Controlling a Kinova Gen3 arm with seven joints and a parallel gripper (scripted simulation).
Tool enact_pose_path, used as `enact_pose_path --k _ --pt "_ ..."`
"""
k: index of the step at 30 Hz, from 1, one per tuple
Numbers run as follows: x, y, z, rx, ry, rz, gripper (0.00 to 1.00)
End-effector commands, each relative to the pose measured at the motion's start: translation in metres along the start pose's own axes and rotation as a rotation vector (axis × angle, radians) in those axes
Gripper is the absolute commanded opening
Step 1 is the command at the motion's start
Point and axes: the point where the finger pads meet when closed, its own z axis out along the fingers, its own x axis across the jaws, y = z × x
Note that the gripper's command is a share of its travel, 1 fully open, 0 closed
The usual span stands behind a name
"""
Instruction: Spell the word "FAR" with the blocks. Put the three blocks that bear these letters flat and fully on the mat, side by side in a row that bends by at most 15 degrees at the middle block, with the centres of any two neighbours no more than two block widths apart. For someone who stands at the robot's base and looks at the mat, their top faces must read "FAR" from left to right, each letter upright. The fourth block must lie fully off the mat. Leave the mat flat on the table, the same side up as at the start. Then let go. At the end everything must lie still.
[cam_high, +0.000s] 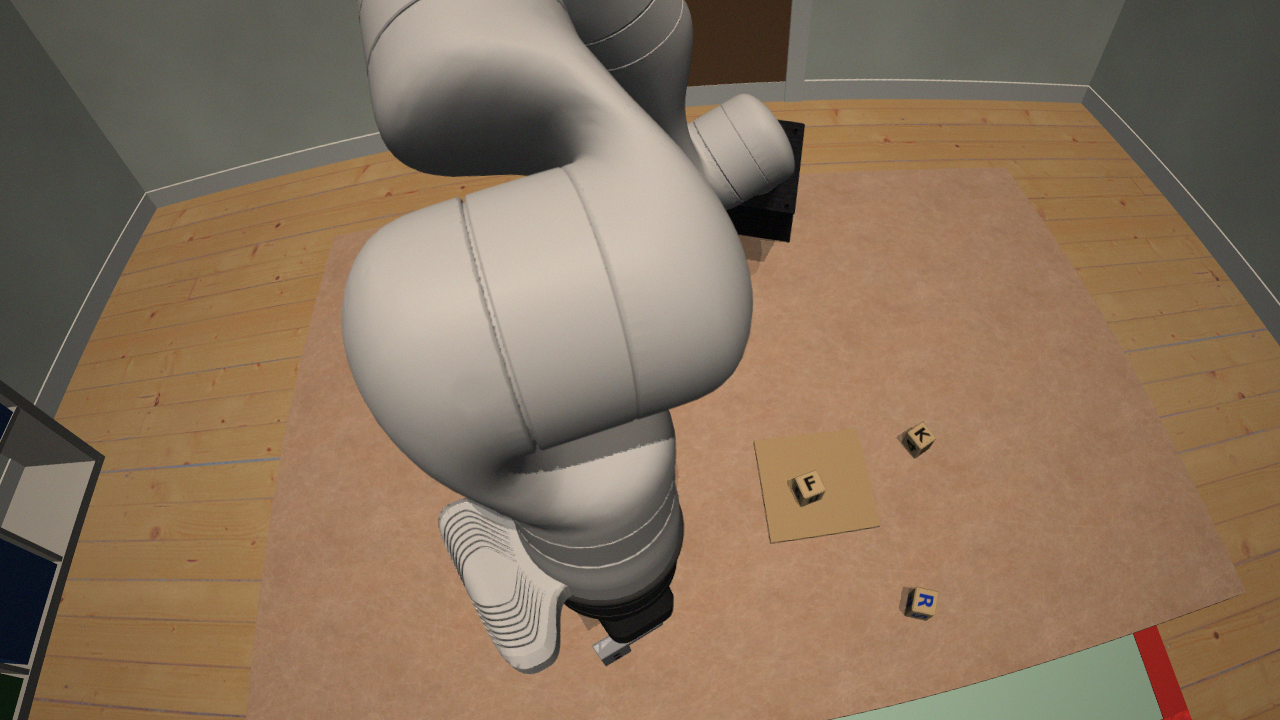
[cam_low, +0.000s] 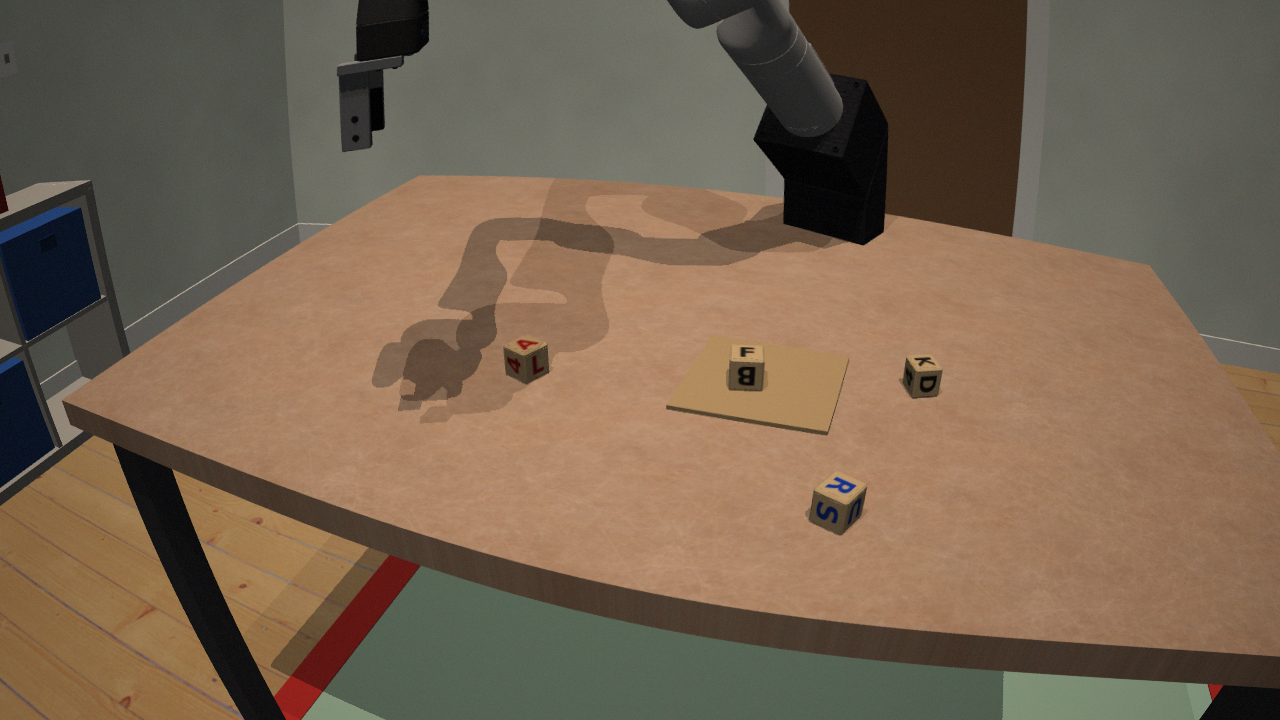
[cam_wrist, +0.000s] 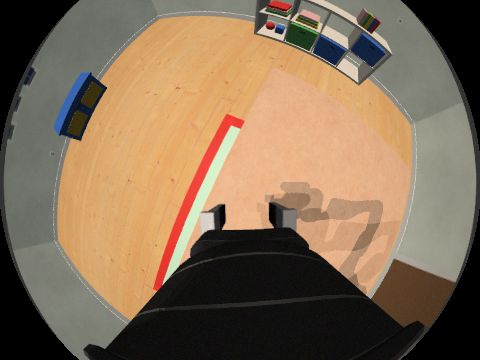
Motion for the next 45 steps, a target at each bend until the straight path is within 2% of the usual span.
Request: enact_pose_path --k 1,27,36,45 --pt "0.0 0.0 -0.001 0.001 -0.001 0.0 1.0" --pt "-0.004 0.002 -0.003 0.009 -0.01 0.005 1.0" --pt "-0.015 0.01 -0.012 0.035 -0.038 0.02 1.0" --pt "-0.045 0.035 -0.033 0.096 -0.109 0.052 1.0"
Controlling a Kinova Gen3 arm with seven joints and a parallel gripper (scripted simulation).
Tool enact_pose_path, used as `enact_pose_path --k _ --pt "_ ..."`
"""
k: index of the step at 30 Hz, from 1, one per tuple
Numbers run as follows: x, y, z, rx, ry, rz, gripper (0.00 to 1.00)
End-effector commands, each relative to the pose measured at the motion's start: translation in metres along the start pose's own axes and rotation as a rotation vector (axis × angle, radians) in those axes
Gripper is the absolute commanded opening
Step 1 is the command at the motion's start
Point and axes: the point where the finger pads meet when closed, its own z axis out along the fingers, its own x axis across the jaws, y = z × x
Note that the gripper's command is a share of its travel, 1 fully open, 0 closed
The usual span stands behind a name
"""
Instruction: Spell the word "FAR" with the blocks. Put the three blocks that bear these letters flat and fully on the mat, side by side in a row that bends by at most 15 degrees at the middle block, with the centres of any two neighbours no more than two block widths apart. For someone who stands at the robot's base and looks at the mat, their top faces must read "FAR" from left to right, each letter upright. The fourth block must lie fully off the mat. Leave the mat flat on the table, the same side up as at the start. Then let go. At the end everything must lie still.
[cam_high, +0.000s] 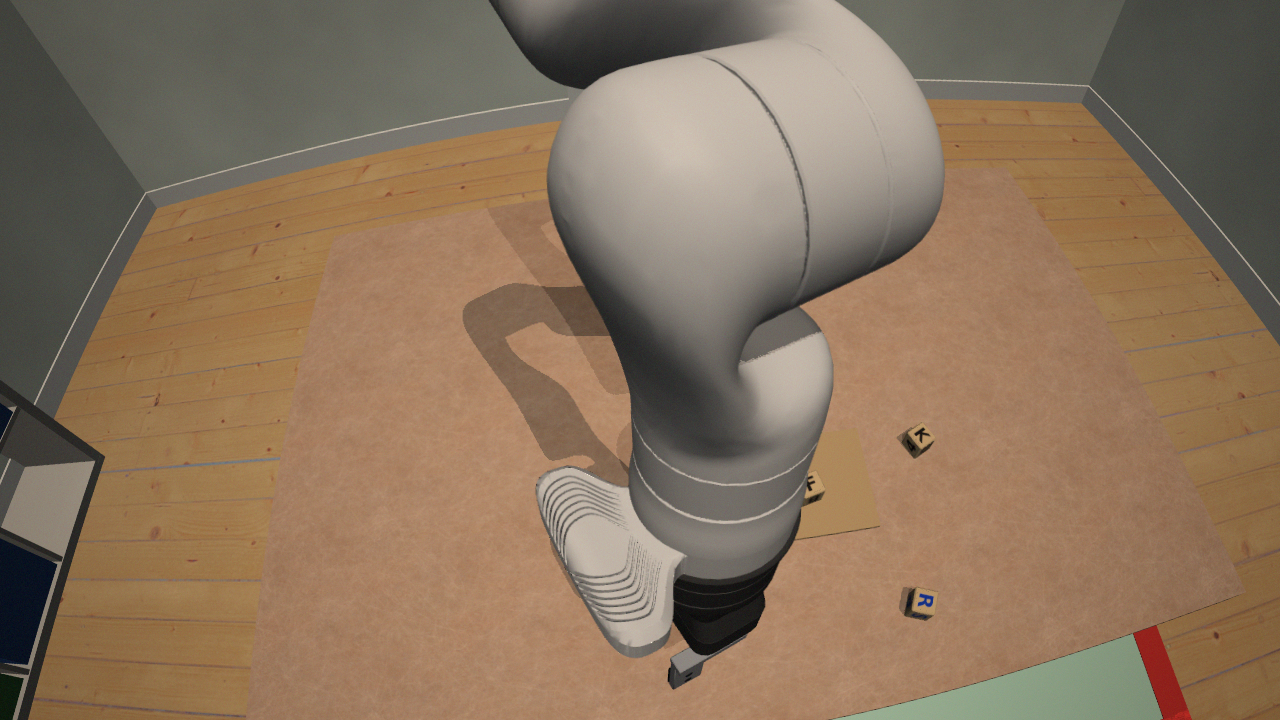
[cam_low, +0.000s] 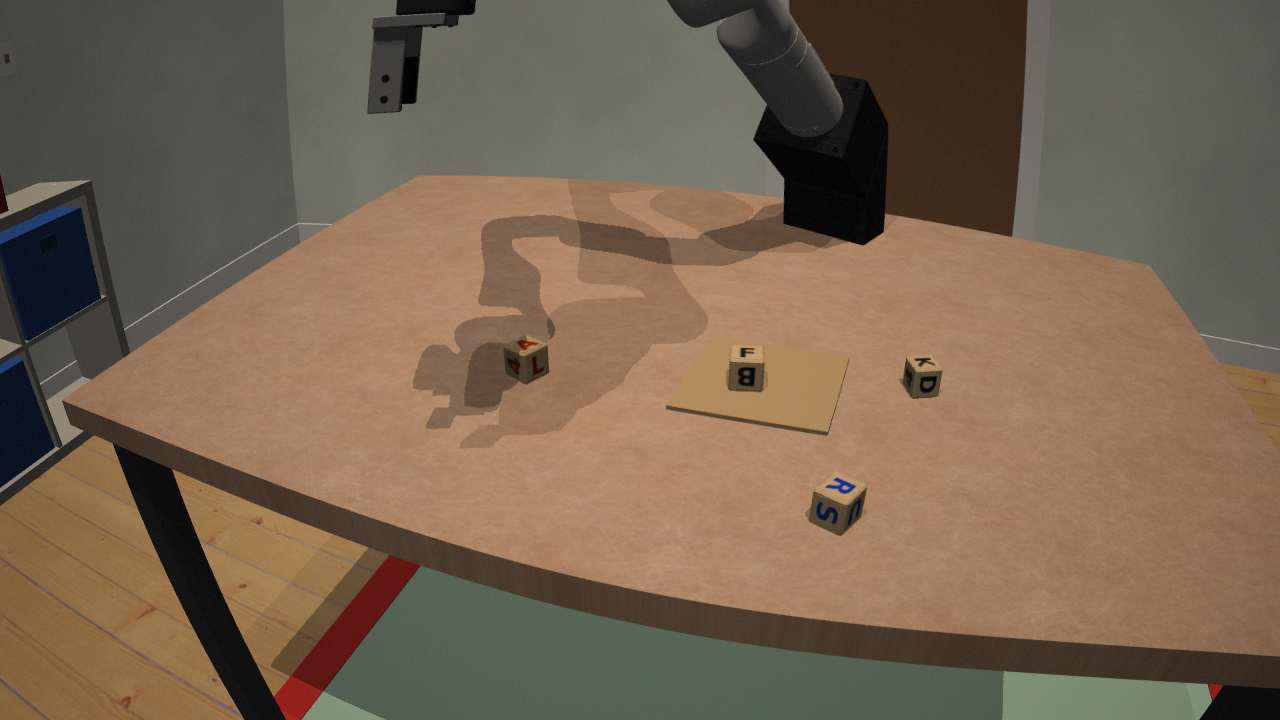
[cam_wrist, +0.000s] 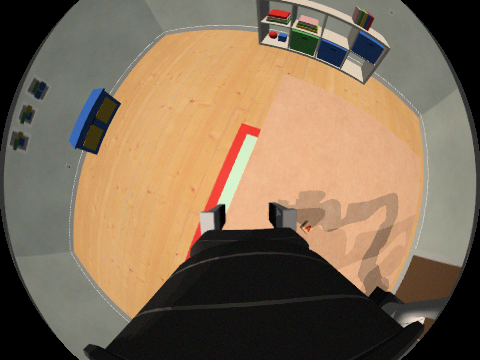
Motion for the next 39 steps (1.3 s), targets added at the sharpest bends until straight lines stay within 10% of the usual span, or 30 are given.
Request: enact_pose_path --k 1,23,39 --pt "-0.006 0.008 -0.007 0.023 -0.017 0.006 1.0" --pt "-0.081 0.154 -0.027 0.122 -0.206 0.045 1.0" --pt "-0.06 0.328 0.046 0.06 -0.198 0.034 1.0"
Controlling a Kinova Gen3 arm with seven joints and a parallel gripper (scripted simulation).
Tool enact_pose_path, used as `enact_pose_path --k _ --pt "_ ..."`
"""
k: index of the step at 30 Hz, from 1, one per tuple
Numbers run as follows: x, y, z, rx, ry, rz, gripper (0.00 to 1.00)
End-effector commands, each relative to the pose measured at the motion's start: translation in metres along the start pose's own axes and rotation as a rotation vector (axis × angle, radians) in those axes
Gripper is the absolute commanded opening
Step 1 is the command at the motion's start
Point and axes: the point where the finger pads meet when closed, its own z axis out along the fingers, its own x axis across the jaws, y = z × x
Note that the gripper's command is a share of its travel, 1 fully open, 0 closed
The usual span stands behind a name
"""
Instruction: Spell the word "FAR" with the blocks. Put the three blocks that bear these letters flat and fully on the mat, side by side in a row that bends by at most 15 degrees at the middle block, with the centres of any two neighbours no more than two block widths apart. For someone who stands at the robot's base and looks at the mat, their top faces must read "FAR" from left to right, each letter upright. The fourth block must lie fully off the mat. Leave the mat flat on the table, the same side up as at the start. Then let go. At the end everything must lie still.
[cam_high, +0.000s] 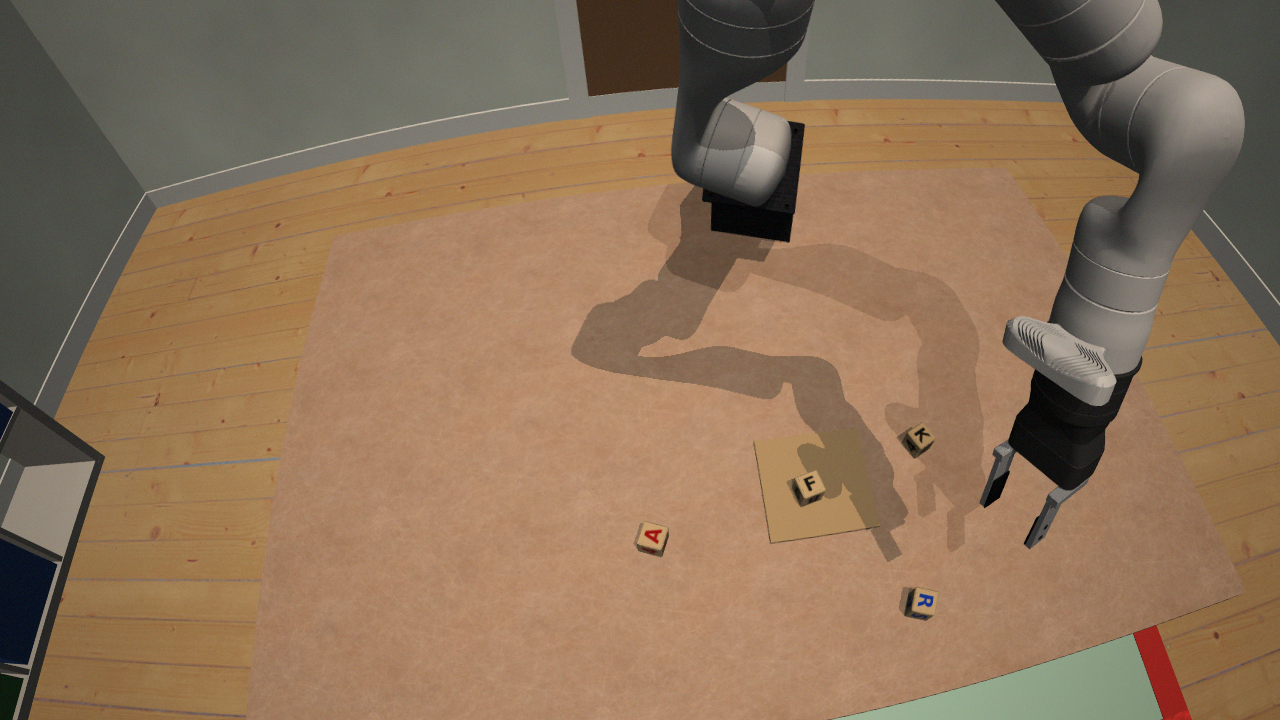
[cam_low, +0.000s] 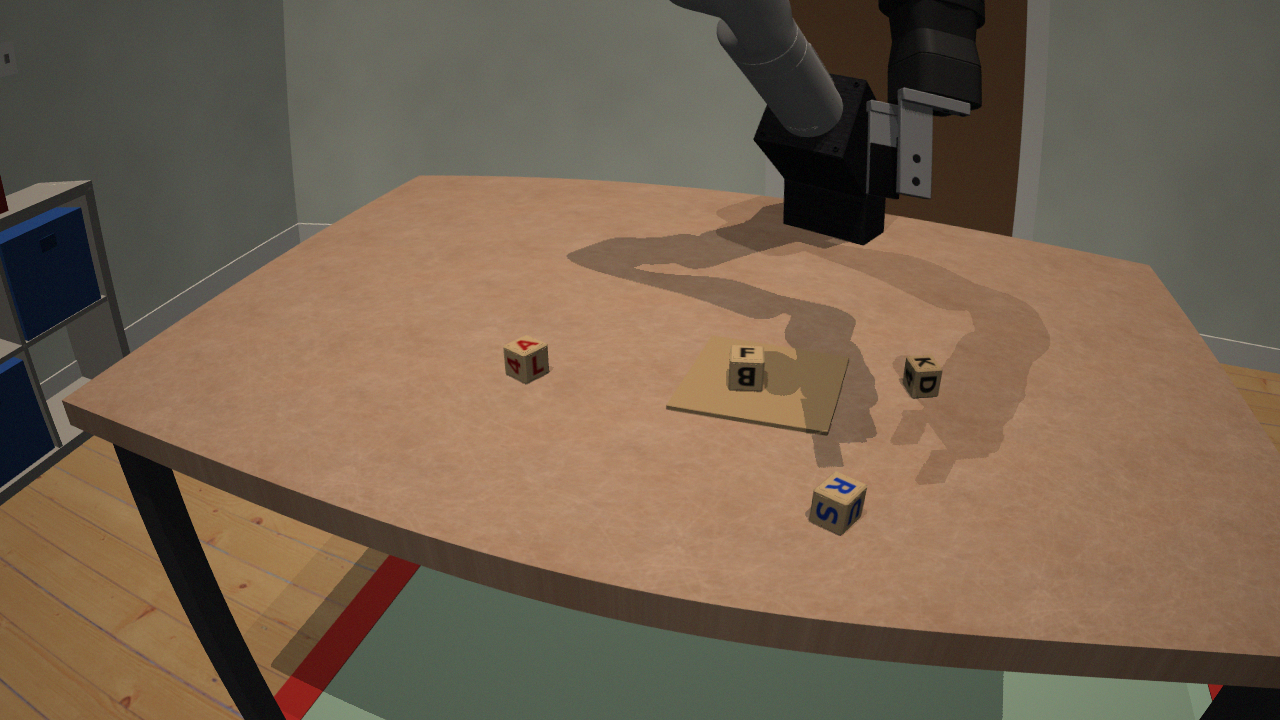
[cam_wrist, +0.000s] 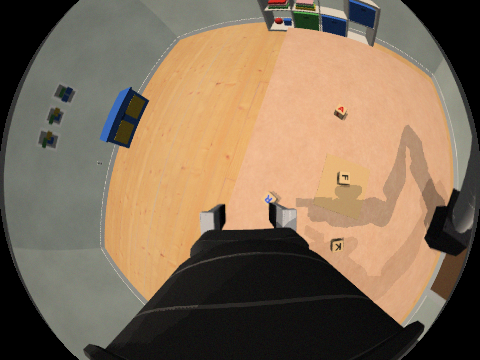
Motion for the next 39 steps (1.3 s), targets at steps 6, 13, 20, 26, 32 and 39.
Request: enact_pose_path --k 6,13,20,26,32,39 --pt "0.053 0.056 0.035 -0.005 0.077 -0.041 1.0" --pt "0.111 0.102 0.059 -0.047 0.162 -0.023 1.0" --pt "0.147 0.124 0.069 -0.069 0.219 -0.008 1.0" --pt "0.178 0.14 0.075 -0.087 0.272 0.008 1.0" --pt "0.195 0.147 0.077 -0.095 0.301 0.017 1.0" --pt "0.2 0.15 0.078 -0.097 0.309 0.019 1.0"
